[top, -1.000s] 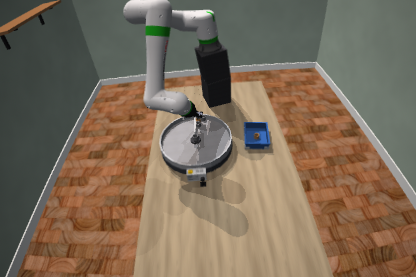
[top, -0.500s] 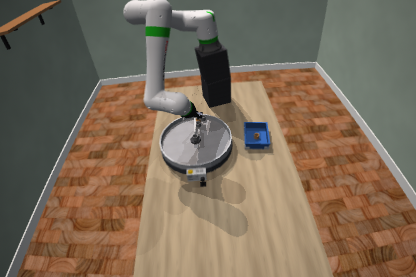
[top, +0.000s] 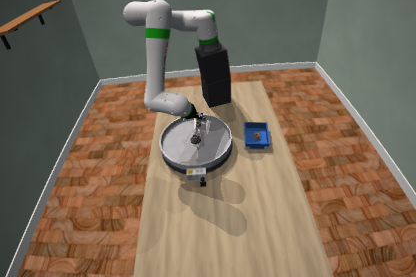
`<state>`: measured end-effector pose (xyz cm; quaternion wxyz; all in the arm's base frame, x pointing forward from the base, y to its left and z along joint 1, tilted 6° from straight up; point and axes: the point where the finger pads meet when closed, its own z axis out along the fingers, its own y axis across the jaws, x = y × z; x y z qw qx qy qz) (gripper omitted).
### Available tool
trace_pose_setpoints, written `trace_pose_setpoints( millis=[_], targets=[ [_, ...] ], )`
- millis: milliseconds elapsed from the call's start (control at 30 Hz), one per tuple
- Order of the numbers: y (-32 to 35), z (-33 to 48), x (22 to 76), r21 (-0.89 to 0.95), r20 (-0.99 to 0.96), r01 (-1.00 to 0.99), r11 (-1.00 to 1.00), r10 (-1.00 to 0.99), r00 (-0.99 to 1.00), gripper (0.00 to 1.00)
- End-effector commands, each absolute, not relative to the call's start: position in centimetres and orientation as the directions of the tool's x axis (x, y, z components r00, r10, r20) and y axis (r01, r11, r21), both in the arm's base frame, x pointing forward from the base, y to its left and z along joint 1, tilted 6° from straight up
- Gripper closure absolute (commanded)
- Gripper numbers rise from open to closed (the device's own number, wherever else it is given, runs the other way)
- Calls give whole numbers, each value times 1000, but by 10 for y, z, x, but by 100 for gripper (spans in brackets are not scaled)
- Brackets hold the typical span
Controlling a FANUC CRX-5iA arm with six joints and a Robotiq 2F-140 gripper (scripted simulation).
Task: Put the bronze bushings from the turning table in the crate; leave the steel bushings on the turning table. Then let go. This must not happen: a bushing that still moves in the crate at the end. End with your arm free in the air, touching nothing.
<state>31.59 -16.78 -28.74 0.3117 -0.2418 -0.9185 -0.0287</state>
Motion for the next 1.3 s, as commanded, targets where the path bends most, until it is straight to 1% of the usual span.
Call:
trace_pose_setpoints(
  millis=[0,767,800,1267],
  targets=[
    [-168,-287,316,-98,586,462,881,426,-689,94],
    [-168,-287,316,-98,586,462,881,426,-689,94],
    [-168,-287,316,-98,586,462,881,426,-689,100],
    [-168,-287,316,-98,586,462,881,426,-689,100]
  ],
)
